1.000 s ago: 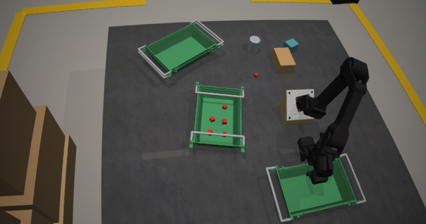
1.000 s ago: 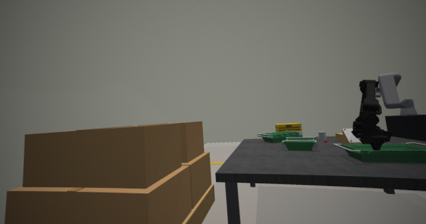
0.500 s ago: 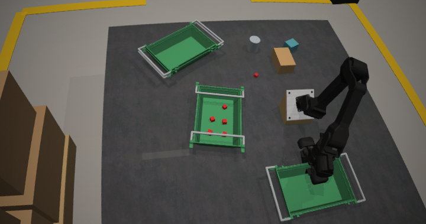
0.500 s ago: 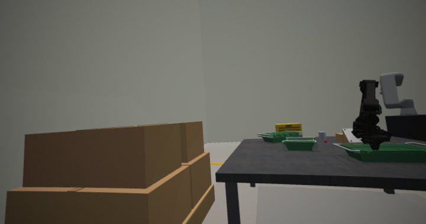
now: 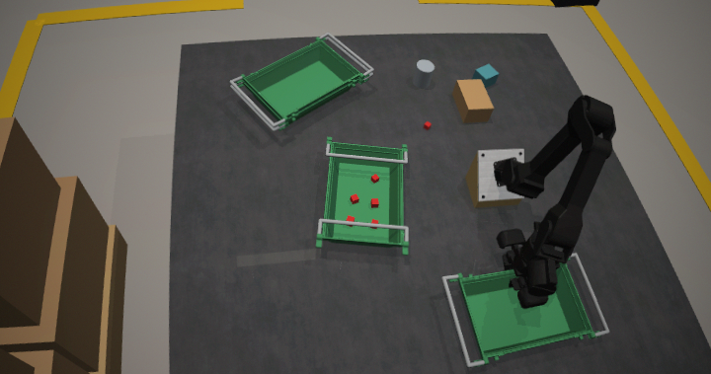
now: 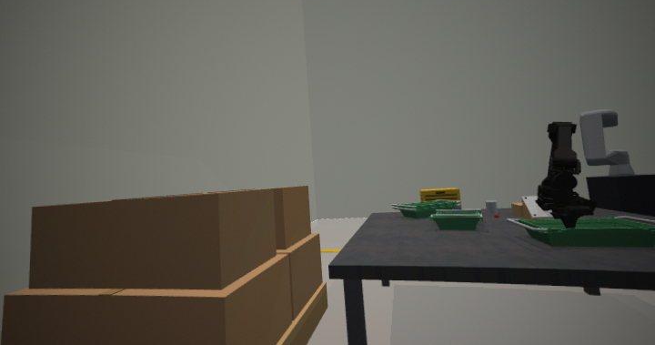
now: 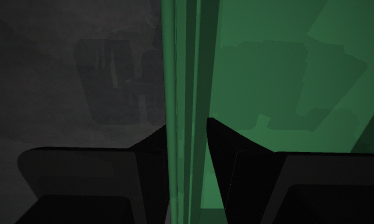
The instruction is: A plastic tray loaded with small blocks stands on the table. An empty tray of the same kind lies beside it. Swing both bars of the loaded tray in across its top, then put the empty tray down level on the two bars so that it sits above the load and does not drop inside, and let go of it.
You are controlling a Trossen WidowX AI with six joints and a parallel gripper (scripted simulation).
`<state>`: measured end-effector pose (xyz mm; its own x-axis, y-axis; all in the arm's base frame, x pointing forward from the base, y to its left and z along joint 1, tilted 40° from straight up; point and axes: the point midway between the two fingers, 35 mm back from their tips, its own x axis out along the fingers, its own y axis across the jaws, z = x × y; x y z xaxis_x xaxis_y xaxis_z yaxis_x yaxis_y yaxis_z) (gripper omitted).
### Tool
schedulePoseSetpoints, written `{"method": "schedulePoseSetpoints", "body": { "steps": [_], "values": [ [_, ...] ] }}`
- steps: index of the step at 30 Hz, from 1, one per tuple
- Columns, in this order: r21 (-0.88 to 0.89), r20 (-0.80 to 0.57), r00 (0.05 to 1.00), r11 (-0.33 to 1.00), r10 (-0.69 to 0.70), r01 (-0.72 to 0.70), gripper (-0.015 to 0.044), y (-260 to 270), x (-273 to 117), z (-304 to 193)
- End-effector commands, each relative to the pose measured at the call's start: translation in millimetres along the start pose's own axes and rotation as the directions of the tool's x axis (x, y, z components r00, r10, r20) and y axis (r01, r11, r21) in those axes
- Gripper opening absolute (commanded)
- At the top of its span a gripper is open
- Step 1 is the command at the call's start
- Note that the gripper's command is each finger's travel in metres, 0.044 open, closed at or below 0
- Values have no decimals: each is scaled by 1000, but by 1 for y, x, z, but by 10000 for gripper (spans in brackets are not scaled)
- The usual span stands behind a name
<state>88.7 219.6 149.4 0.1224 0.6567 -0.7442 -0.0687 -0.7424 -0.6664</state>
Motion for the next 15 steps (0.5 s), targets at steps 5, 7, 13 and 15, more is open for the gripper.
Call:
{"method": "schedulePoseSetpoints", "body": {
  "steps": [5,7,13,15],
  "values": [
    [3,-2,1000,1000,11,-11,15,2,-2,-1],
    [3,-2,1000,1000,12,-12,1,1,-8,-2],
    [2,-3,1000,1000,14,-14,0,-1,-38,-4],
    [2,-3,1000,1000,14,-14,0,0,-49,-4]
  ]
}}
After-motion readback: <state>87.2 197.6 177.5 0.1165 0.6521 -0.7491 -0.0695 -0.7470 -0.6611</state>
